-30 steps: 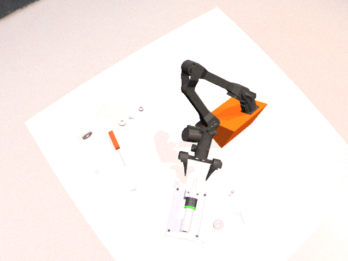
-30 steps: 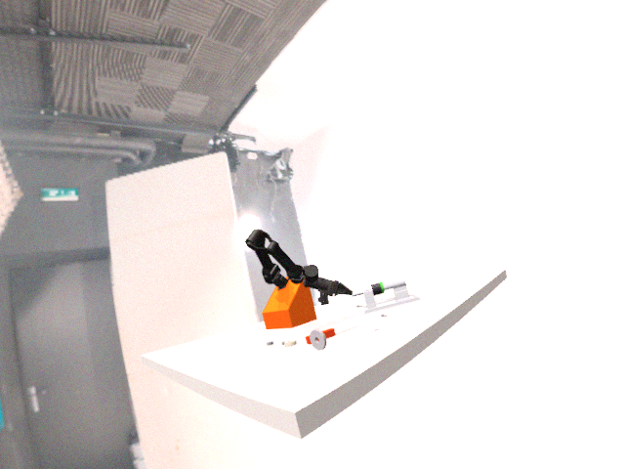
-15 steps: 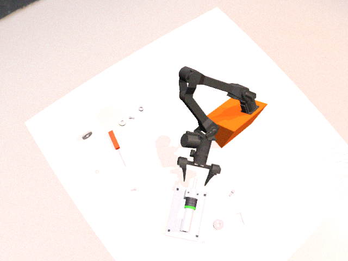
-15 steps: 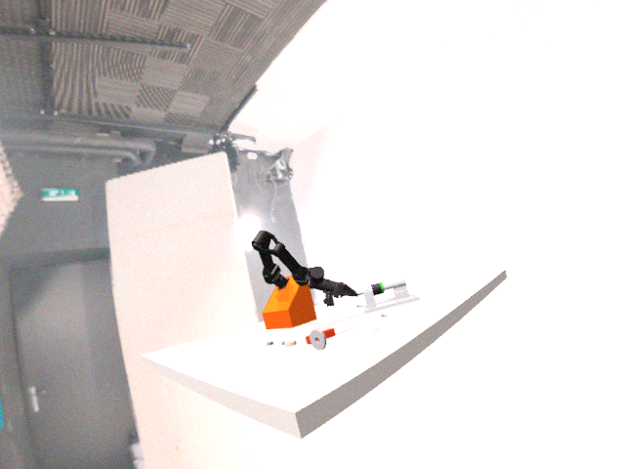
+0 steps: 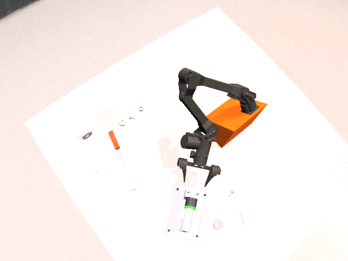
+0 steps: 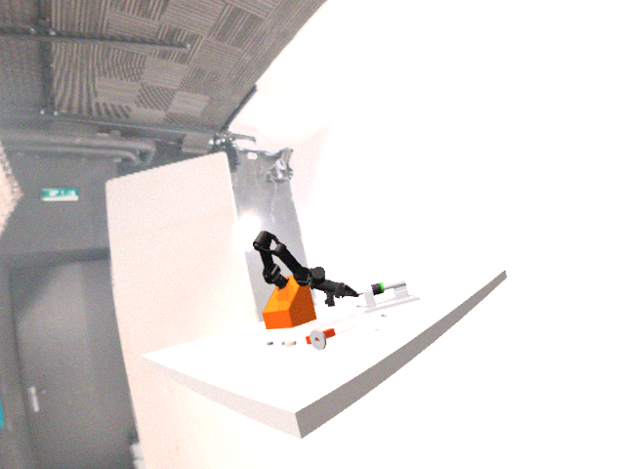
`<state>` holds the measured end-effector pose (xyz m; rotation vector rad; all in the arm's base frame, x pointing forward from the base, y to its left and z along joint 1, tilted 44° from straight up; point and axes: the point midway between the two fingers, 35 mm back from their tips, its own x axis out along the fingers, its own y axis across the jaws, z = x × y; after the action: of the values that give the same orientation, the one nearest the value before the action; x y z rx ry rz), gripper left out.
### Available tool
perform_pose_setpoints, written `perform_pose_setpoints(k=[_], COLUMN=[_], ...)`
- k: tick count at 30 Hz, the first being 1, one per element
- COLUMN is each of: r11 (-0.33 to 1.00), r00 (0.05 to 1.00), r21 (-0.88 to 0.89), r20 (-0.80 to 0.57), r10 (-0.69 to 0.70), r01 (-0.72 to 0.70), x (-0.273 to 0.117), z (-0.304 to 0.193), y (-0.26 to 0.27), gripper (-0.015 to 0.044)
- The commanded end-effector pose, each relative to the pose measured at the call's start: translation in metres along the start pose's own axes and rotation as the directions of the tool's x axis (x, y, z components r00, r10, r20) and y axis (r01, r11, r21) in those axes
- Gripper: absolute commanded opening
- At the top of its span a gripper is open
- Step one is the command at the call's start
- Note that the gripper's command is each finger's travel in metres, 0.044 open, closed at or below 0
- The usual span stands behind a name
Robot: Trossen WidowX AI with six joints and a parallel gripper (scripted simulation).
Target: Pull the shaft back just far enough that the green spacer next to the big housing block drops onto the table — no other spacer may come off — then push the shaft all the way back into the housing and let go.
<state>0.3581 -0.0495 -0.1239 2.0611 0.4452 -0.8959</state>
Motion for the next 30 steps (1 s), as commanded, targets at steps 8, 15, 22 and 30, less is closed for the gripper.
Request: perform_pose_setpoints(k=[8, 15, 22, 30], r11=[1.000, 1.000, 1.000, 1.000], r00=[1.000, 1.000, 1.000, 1.000], r21=[0.006, 0.006, 0.006, 0.006], r20=[0.005, 0.005, 0.005, 0.004], r10=[0.001, 0.001, 0.001, 0.002], r01=[-0.001, -0.001, -0.001, -0.002], x=[0.000, 0.000, 0.002, 0.013], z=[0.001, 0.001, 0.001, 0.001], y=[0.000, 0.000, 0.000, 0.000], gripper=[0.0440, 0.0440, 0.0440, 0.0440])
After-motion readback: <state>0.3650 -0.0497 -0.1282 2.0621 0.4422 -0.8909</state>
